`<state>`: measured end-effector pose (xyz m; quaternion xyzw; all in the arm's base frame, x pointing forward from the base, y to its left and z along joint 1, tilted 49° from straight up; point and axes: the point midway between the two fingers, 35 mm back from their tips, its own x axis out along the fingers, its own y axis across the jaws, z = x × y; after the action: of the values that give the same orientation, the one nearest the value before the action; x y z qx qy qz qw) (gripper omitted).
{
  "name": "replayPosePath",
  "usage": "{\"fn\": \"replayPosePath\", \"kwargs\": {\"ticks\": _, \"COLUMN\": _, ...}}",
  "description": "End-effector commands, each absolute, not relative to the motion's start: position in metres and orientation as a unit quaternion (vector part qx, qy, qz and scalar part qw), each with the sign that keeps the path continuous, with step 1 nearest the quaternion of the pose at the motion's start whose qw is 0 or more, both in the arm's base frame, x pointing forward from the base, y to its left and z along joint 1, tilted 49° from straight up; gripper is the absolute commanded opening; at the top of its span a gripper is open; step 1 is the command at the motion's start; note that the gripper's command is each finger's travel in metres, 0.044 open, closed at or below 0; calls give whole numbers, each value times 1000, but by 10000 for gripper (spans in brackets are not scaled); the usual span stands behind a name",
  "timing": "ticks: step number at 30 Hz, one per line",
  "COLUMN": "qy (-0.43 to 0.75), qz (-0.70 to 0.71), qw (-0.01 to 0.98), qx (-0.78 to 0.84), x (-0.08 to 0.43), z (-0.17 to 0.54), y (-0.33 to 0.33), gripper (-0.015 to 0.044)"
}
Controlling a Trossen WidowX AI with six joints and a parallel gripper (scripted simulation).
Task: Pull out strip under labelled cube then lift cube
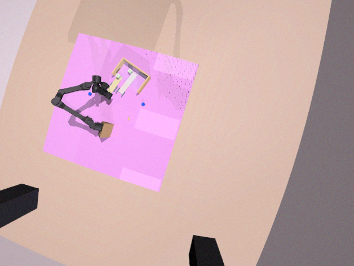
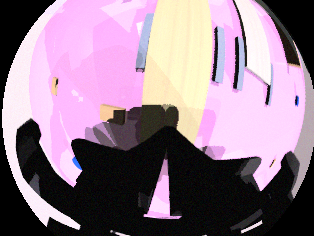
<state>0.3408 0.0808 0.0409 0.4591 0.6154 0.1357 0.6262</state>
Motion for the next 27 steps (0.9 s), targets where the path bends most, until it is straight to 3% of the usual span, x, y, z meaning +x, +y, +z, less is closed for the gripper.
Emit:
{"fn": "replayPosePath", "kwargs": {"ticks": 1, "qy": 625, "qz": 137, "qw": 619, "qx": 456, "x": 328, "z": 39, "y": 90, "gripper": 0}}
{"fn": "replayPosePath", "kwargs": {"ticks": 27, "qy": 626, "qz": 137, "qw": 618, "qx": 456, "x": 295, "z": 46, "y": 105, "gripper": 0}}
